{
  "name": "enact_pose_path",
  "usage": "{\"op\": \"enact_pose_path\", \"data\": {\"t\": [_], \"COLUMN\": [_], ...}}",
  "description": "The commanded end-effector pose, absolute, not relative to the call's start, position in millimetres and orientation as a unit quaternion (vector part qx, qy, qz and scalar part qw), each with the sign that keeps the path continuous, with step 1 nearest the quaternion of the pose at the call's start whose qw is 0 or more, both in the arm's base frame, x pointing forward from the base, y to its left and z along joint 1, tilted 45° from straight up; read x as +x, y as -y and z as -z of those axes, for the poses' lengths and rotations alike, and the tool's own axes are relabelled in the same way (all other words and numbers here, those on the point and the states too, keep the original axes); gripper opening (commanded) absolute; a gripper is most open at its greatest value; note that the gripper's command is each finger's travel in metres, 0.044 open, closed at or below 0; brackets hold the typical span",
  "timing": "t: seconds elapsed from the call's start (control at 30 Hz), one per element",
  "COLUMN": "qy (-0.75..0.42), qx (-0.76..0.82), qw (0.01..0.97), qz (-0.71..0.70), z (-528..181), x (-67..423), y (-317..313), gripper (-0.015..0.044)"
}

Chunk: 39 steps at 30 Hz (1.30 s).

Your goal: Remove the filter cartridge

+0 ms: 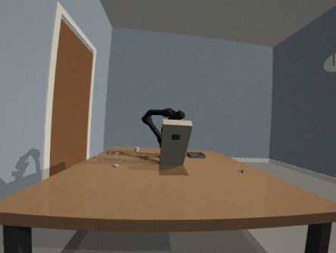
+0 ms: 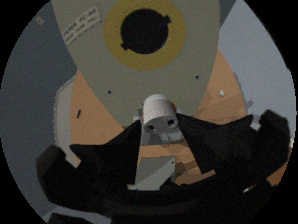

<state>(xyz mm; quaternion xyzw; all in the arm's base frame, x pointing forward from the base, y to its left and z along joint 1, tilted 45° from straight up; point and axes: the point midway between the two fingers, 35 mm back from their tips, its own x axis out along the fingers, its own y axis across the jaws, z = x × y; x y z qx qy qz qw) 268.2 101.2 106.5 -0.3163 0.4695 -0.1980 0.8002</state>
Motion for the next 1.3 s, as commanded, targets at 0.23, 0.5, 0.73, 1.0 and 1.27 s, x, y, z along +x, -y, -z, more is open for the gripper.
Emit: {"op": "enact_pose_path", "data": {"t": [0.23, 0.5, 0.73, 1.0, 1.27], "qy": [-0.469, -0.469, -0.468, -0.465, -0.461], "qx": [-0.316, -0.317, -0.318, -0.319, -0.322], "qw": [0.800, 0.800, 0.800, 0.804, 0.808], "qz": [0.198, 0.199, 0.198, 0.186, 0.176], "z": [-107, -115, -124, -150, -177], "x": [268, 277, 282, 266, 244], "y": [-102, -109, -117, -147, -171], "gripper": [0.0159, 0.0000, 0.0000, 0.0000, 0.0000]}}
